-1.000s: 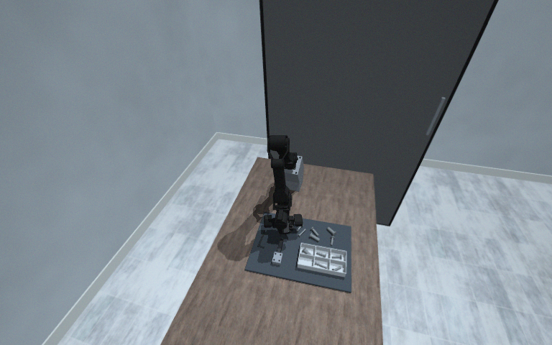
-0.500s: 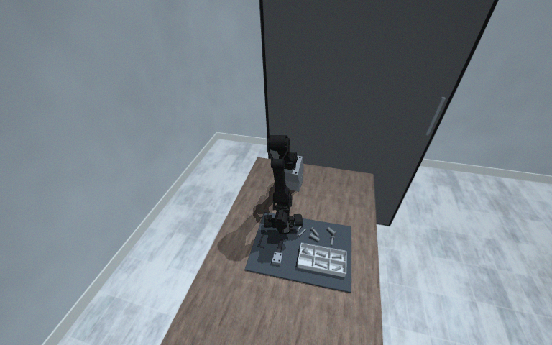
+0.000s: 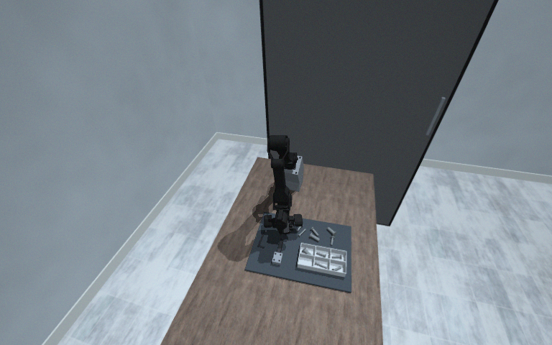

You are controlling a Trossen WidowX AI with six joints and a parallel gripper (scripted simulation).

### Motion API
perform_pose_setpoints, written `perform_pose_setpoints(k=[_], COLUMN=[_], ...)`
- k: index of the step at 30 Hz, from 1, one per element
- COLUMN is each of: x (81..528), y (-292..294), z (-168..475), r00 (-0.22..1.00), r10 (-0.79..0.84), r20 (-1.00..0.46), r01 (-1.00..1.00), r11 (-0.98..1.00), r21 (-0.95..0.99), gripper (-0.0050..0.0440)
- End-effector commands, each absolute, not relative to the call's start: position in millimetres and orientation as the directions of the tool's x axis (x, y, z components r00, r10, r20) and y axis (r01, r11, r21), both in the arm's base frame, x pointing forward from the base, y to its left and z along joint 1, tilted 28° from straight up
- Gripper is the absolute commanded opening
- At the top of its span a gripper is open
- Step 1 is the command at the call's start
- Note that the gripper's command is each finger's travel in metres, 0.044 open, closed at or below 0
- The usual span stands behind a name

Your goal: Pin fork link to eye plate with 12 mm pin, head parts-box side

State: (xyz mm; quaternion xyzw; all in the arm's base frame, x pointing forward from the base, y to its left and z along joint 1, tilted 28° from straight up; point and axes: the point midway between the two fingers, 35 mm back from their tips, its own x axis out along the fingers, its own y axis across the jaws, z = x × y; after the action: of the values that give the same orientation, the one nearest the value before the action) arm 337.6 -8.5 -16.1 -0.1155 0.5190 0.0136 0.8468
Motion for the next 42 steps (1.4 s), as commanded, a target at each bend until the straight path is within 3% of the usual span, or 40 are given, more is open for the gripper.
perform_pose_setpoints(k=[1, 29, 42], x=[338.6, 338.9, 338.9], y=[-2.7, -1.6, -1.5], z=[-17.2, -17.3, -17.4], r00=[0.462, 0.462, 0.462], r10=[-0.079, -0.076, -0.076], r20=[-0.883, -0.884, -0.884], r01=[-0.156, 0.077, 0.081], r11=[0.973, 0.996, 0.996], r21=[-0.169, -0.045, -0.043], gripper=[0.0123, 0.0123, 0.0123])
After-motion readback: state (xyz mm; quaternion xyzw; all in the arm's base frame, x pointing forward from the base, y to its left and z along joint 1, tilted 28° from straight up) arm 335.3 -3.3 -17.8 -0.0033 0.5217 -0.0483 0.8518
